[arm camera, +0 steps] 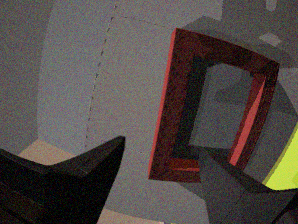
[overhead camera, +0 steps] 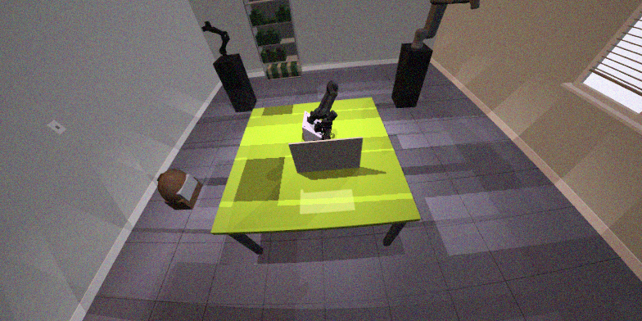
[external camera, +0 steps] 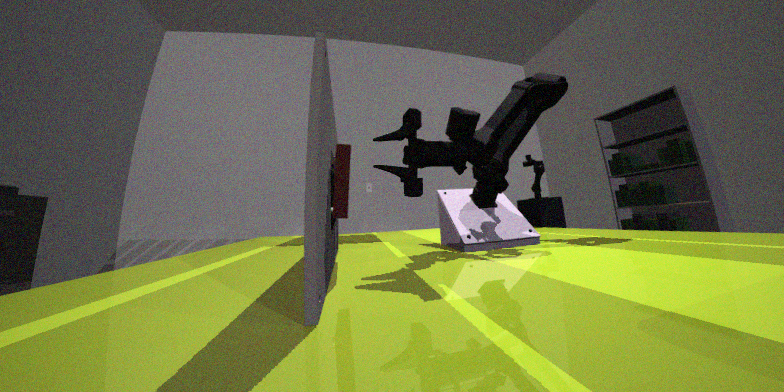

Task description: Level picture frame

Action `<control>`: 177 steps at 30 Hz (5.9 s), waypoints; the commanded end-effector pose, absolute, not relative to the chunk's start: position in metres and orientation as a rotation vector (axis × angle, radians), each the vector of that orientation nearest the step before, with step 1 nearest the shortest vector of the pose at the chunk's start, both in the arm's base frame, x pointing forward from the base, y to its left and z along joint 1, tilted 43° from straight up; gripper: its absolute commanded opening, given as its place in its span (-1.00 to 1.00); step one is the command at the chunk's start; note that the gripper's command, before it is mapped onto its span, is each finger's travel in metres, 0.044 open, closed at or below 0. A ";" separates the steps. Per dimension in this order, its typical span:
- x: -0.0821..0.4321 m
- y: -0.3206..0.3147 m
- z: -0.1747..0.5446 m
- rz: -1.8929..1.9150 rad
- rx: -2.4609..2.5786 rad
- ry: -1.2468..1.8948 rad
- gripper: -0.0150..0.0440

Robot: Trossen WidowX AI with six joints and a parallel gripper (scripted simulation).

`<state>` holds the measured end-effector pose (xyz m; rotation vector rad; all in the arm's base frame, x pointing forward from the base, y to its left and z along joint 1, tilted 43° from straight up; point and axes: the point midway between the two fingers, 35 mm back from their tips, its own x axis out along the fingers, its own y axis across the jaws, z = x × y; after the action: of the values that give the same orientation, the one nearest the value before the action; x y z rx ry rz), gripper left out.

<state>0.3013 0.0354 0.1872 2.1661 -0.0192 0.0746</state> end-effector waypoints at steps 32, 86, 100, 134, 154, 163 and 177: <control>0.344 0.035 0.182 0.083 2.174 -0.019 0.39; 0.367 0.036 0.183 0.085 2.174 -0.020 -0.14; 0.367 0.036 0.183 0.085 2.174 -0.020 -0.49; 0.367 0.032 0.187 0.085 2.174 -0.020 -0.49; 0.367 0.031 0.189 0.085 2.174 -0.020 -0.49; 0.367 0.030 0.190 0.085 2.174 -0.020 -0.49; 0.367 0.030 0.189 0.085 2.174 -0.020 -0.49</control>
<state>0.3668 0.0320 0.1874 2.1690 -0.0103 0.0804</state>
